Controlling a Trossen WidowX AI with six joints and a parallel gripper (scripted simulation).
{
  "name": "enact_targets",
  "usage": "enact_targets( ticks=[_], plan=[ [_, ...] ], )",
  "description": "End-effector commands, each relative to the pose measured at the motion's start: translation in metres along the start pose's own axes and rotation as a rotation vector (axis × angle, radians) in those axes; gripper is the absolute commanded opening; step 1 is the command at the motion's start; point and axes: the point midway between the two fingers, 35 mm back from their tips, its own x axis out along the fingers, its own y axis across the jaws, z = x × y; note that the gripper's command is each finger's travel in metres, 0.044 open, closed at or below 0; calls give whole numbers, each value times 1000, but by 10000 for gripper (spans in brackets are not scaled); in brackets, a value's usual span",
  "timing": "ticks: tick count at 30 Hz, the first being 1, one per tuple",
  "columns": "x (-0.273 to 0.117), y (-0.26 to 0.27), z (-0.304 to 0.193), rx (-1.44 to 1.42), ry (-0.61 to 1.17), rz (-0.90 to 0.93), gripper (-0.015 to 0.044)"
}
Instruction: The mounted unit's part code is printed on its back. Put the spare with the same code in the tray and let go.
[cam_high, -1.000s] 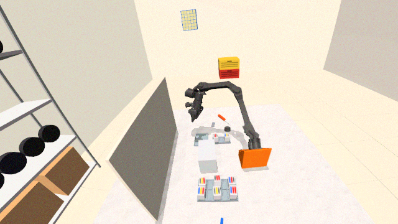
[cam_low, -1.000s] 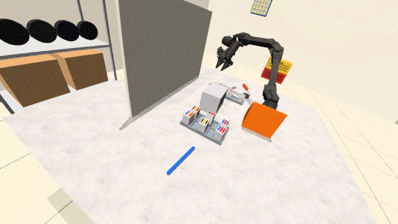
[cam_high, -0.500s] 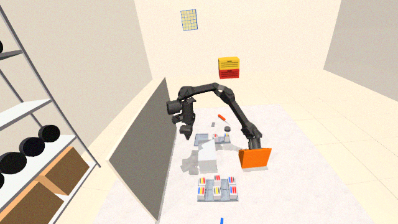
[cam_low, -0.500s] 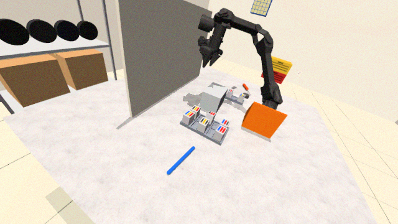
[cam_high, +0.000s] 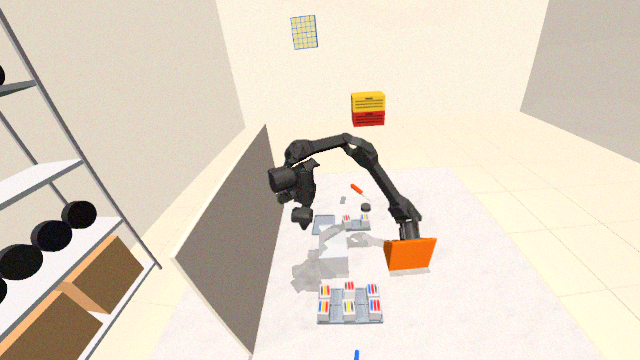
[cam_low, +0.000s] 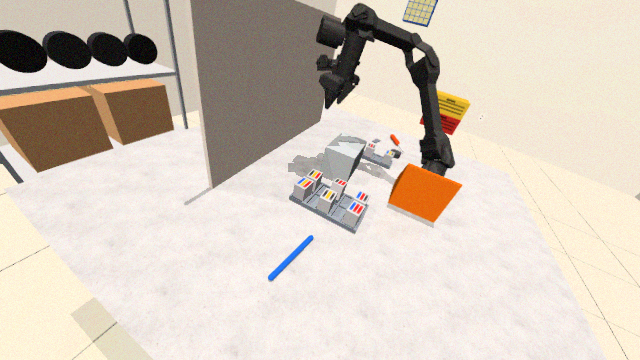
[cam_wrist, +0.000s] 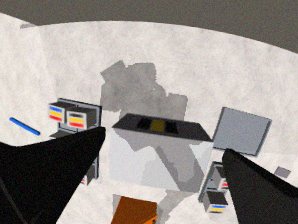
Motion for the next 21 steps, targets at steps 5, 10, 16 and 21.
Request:
enact_targets(
  ticks=[5,10,16,21],
  plan=[
    [0,0,0,2,0,-5,440],
    [5,46,-12,-271,14,15,440],
    [18,136,-54,-841,40,48,440],
    [36,197,-101,-1302,66,71,440]
  ],
)
